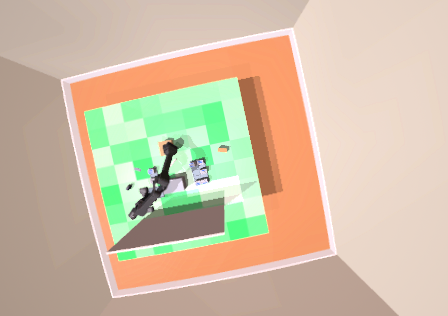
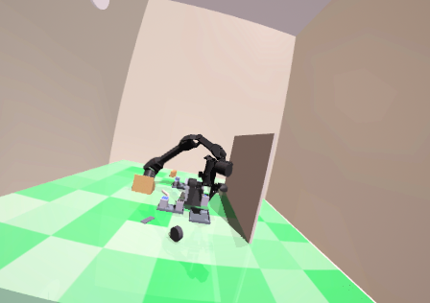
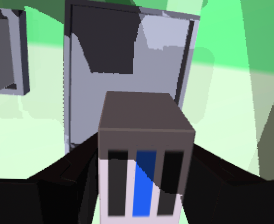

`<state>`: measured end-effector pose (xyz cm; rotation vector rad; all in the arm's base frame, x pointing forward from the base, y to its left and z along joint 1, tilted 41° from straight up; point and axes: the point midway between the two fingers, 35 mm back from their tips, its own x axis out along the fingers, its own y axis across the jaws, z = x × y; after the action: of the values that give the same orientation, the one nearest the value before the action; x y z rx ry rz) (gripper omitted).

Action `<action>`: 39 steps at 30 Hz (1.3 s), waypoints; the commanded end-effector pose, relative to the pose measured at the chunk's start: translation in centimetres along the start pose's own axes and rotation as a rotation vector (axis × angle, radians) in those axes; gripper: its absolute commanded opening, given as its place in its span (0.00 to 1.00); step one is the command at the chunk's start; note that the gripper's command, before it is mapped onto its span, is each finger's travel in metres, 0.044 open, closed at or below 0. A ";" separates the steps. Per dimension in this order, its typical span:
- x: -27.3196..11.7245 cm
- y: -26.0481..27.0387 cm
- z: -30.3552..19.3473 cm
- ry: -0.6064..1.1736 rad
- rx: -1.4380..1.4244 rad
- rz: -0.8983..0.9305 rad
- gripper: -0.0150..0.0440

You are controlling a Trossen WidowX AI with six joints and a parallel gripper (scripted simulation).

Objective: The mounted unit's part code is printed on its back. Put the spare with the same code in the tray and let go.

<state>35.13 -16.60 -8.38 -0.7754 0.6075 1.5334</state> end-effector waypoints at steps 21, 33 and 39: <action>1.7 0.0 0.1 -0.003 0.003 -0.003 0.25; 2.5 0.1 0.2 -0.003 0.003 -0.003 0.25; 2.9 0.1 0.2 -0.004 0.003 -0.003 0.25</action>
<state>34.88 -14.73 -10.44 -0.7738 0.6060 1.5340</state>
